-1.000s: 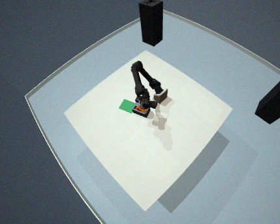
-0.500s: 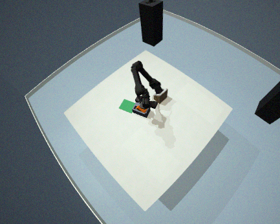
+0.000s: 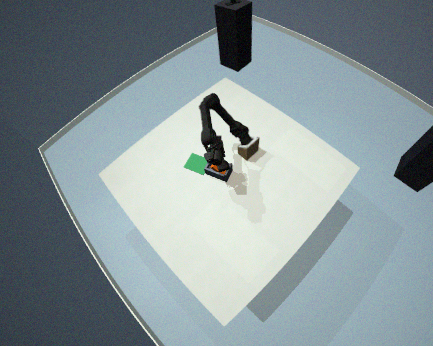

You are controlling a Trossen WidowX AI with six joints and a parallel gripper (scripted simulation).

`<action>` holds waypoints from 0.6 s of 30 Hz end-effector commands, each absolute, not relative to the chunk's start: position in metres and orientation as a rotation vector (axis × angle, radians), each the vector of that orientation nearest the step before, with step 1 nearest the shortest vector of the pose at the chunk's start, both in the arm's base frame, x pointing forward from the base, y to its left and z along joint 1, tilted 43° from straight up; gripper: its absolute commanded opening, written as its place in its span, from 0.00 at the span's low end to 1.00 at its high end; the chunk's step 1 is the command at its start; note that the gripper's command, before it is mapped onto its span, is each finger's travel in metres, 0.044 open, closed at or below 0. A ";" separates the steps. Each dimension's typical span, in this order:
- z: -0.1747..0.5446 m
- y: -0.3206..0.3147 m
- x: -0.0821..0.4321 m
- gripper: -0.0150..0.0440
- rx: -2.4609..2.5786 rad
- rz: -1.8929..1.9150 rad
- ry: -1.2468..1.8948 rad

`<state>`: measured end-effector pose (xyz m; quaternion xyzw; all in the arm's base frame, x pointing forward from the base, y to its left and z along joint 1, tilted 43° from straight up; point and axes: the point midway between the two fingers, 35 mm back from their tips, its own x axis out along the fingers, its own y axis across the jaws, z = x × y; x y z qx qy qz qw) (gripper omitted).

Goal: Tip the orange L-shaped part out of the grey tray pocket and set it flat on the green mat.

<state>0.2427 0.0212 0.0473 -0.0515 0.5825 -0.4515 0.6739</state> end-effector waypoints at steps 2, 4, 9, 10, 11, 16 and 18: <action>0.073 -0.004 0.257 0.73 0.437 -1.429 0.861; 0.073 -0.004 0.257 0.73 0.437 -1.429 0.861; 0.073 -0.004 0.257 0.73 0.437 -1.429 0.861; 0.073 -0.004 0.257 0.73 0.437 -1.429 0.861; 0.073 -0.004 0.257 0.73 0.437 -1.429 0.861; 0.068 -0.009 0.257 0.73 0.437 -1.429 0.861; 0.062 -0.014 0.256 0.73 0.437 -1.429 0.861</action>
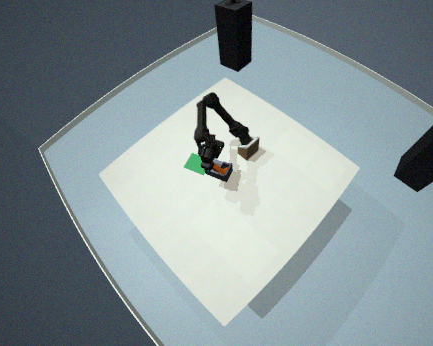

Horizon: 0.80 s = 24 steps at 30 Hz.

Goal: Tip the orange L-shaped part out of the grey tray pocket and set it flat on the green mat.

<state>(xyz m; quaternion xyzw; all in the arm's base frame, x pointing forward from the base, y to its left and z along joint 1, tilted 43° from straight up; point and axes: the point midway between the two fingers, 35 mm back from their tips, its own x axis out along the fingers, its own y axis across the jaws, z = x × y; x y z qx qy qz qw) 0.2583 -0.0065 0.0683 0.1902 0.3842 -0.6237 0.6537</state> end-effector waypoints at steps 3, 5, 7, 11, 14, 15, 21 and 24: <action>0.051 -0.025 0.255 0.73 0.437 -1.429 0.860; 0.050 -0.025 0.255 0.73 0.437 -1.429 0.860; 0.050 -0.026 0.255 0.73 0.437 -1.429 0.860; 0.046 -0.029 0.255 0.73 0.437 -1.429 0.860; 0.043 -0.032 0.254 0.73 0.437 -1.429 0.860; 0.041 -0.033 0.254 0.73 0.437 -1.429 0.860; 0.034 -0.040 0.254 0.73 0.437 -1.429 0.860; 0.031 -0.043 0.254 0.73 0.437 -1.429 0.859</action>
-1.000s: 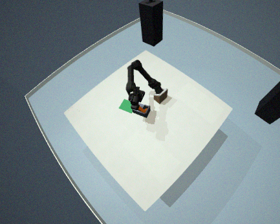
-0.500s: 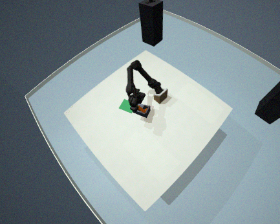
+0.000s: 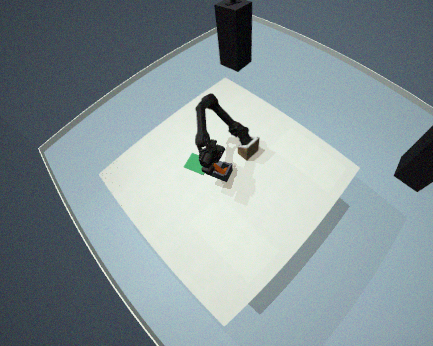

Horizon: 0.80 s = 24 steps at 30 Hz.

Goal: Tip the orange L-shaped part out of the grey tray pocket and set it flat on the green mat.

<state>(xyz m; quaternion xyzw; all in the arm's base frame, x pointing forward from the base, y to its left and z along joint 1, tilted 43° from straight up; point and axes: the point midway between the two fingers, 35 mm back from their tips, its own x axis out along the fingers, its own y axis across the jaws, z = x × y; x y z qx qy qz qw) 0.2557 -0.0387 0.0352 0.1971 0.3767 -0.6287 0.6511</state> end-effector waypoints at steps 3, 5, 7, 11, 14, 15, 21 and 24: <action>0.027 -0.047 0.253 0.73 0.437 -1.429 0.859; 0.025 -0.049 0.253 0.73 0.437 -1.429 0.859; 0.022 -0.051 0.252 0.73 0.436 -1.429 0.859; 0.018 -0.056 0.251 0.73 0.436 -1.430 0.858; 0.015 -0.058 0.251 0.73 0.435 -1.430 0.858; 0.015 -0.058 0.251 0.73 0.435 -1.430 0.858; 0.018 -0.056 0.252 0.54 0.445 -1.430 0.854; 0.018 -0.056 0.252 0.51 0.445 -1.430 0.854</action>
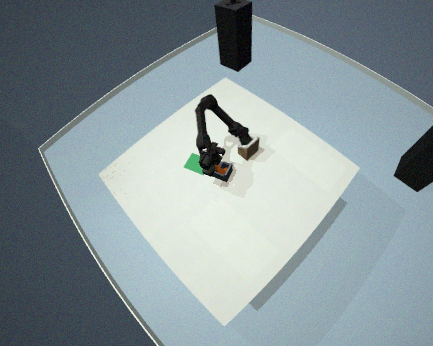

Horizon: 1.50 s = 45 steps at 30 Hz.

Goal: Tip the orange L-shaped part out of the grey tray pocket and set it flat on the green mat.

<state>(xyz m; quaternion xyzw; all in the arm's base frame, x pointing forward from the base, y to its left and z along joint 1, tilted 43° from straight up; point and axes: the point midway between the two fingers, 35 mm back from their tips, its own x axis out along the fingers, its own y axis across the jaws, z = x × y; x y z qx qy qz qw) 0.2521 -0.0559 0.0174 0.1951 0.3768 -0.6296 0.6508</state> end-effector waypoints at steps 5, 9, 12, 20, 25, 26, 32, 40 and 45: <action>0.018 -0.056 0.252 0.45 0.445 -1.430 0.854; 0.018 -0.056 0.252 0.34 0.445 -1.430 0.854; 0.018 -0.056 0.252 0.25 0.445 -1.430 0.854; 0.021 -0.052 0.253 0.25 0.443 -1.430 0.855; 0.027 -0.047 0.253 0.25 0.440 -1.430 0.857; 0.028 -0.046 0.253 0.25 0.440 -1.430 0.857; 0.035 -0.039 0.253 0.25 0.438 -1.429 0.858; 0.044 -0.031 0.254 0.25 0.437 -1.429 0.859; 0.050 -0.026 0.255 0.25 0.437 -1.429 0.860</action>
